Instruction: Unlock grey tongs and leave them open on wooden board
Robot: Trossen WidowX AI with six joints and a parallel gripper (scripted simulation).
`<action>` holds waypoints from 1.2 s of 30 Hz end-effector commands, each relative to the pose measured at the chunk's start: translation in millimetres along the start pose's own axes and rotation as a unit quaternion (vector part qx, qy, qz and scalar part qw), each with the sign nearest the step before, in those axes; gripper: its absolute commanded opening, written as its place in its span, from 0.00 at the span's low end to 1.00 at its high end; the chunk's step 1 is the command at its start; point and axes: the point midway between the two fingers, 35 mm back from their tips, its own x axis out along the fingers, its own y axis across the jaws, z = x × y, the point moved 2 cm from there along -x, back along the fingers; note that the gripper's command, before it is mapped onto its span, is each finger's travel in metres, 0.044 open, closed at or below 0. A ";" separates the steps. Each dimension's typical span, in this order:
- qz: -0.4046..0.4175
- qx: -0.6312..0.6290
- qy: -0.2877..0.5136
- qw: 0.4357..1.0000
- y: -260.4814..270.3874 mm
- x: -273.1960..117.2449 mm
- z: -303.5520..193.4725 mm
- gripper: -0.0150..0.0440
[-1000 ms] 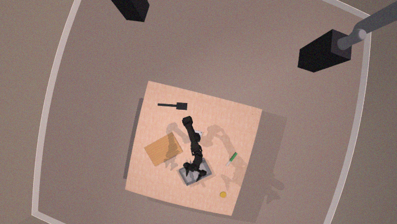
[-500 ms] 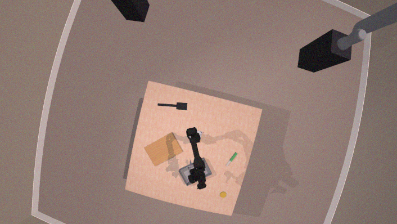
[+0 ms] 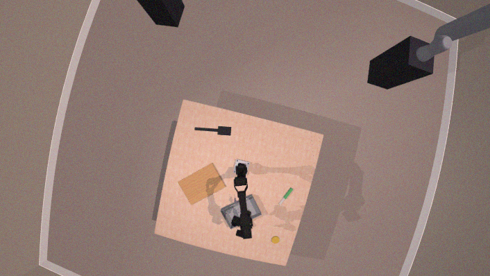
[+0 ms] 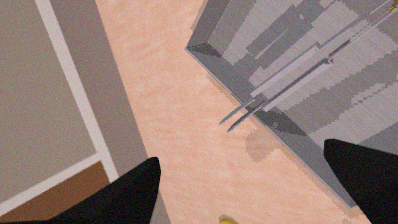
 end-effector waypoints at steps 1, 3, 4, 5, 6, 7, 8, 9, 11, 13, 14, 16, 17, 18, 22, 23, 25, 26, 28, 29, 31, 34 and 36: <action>-0.171 0.246 -0.065 0.952 -22.9 66.5 6.0 1.00; -0.205 0.303 -0.090 0.926 -29.4 79.6 8.1 1.00; -0.221 0.330 -0.104 0.912 -32.8 85.9 9.2 1.00; -0.235 0.358 -0.118 0.896 -36.3 92.0 10.4 1.00; -0.249 0.384 -0.134 0.879 -39.8 97.9 11.6 1.00; -0.258 0.400 -0.143 0.868 -42.1 101.5 12.5 1.00; -0.260 0.406 -0.147 0.864 -42.8 102.7 12.7 1.00; -0.260 0.406 -0.147 0.864 -42.8 102.7 12.7 1.00; -0.260 0.406 -0.147 0.864 -42.8 102.7 12.7 1.00; -0.260 0.406 -0.147 0.864 -42.8 102.7 12.7 1.00; -0.260 0.406 -0.147 0.864 -42.8 102.7 12.7 1.00; -0.260 0.406 -0.147 0.864 -42.8 102.7 12.7 1.00; -0.260 0.406 -0.147 0.864 -42.8 102.7 12.7 1.00; -0.260 0.406 -0.147 0.864 -42.8 102.7 12.7 1.00; -0.260 0.406 -0.147 0.864 -40.2 104.3 17.3 1.00; -0.260 0.406 -0.147 0.864 -40.2 104.3 17.3 1.00; -0.260 0.406 -0.147 0.864 -40.2 104.3 17.3 1.00; -0.260 0.406 -0.147 0.864 -40.2 104.3 17.3 1.00; -0.260 0.406 -0.147 0.864 -40.4 104.5 17.3 1.00; -0.260 0.406 -0.147 0.864 -40.6 105.0 17.3 1.00; -0.260 0.406 -0.147 0.864 -41.5 106.6 17.3 1.00; -0.260 0.406 -0.147 0.864 -43.7 110.6 17.4 1.00; -0.260 0.406 -0.147 0.864 -45.4 113.4 17.4 1.00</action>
